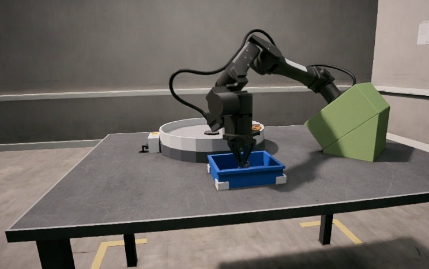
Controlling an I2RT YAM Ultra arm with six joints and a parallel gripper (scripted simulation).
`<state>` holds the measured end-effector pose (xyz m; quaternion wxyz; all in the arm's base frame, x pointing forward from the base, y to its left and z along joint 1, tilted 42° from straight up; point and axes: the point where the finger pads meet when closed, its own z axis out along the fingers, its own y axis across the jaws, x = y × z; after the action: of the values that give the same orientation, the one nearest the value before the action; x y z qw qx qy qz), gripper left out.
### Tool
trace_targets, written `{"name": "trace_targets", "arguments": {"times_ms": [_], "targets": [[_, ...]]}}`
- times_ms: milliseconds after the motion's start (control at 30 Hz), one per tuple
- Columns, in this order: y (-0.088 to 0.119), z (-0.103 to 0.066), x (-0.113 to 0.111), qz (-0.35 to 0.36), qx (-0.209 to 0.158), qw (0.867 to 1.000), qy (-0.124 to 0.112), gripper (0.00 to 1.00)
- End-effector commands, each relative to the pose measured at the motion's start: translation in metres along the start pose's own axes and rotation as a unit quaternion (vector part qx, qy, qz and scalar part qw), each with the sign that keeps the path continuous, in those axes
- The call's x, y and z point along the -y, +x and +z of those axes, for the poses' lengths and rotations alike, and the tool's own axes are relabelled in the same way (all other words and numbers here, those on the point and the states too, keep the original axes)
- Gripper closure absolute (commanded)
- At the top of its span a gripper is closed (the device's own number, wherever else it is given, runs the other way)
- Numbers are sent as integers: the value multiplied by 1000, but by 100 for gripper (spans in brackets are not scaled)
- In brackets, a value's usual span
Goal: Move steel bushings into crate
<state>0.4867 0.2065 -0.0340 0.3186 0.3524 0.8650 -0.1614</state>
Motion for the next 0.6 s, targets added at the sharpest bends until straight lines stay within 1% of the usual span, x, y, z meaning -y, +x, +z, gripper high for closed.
{"name": "trace_targets", "arguments": {"times_ms": [0,267,367,400,467,533,567], "targets": [[8,-7,-3,-9,-1,1000,-8,100],[8,-7,-2,-9,-1,1000,-8,100],[-3,-6,-1,0,0,1000,-10,100],[-6,-2,0,2,0,1000,-8,100],[-7,0,1,2,0,1000,-8,100],[1,-3,-1,-6,0,1000,-11,100],[-1,-7,-6,-3,1,1000,-17,100]]}}
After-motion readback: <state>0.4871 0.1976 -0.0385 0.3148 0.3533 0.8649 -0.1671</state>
